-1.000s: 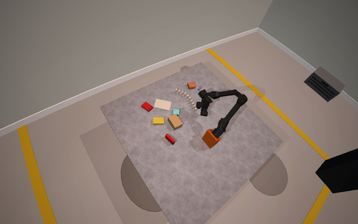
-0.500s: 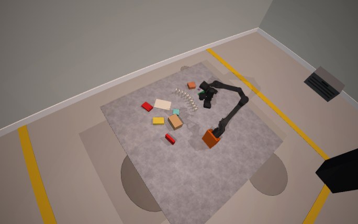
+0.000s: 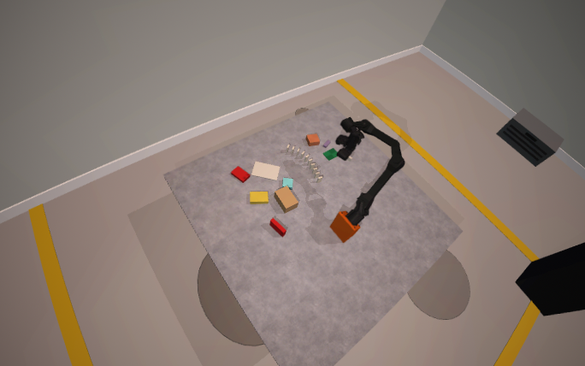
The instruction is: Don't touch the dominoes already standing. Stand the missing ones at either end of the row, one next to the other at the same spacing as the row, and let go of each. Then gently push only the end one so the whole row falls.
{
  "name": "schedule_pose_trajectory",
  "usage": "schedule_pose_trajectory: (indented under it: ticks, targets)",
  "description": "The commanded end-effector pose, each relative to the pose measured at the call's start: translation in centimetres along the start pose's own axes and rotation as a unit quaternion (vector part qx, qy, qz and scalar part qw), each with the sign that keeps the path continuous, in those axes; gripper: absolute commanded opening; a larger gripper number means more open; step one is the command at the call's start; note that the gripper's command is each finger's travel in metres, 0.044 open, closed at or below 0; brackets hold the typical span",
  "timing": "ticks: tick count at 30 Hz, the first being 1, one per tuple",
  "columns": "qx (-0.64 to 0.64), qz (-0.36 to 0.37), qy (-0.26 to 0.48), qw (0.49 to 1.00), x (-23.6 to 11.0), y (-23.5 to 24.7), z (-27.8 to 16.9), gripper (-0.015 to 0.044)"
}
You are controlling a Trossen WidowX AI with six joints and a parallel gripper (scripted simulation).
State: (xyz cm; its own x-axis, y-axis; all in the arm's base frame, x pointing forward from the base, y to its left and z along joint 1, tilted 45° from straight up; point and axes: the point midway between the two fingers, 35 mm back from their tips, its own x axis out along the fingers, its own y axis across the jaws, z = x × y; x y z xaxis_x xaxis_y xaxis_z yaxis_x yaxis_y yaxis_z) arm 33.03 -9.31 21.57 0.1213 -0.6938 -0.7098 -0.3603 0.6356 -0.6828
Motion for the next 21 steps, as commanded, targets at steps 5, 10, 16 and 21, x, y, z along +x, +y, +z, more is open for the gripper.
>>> schedule_pose_trajectory:
  ticks: [5, 10, 16, 21]
  targets:
    - [0.026, 0.067, -0.046, 0.996, 2.2, 1.1, 0.6, 0.0024]
    - [0.043, 0.113, -0.094, 0.988, 3.6, 1.7, 1.2, 0.0024]
    - [0.062, 0.155, -0.159, 0.973, 5.0, 2.2, 1.8, 0.0024]
    - [0.075, 0.178, -0.219, 0.956, 5.8, 2.2, 2.3, 0.0024]
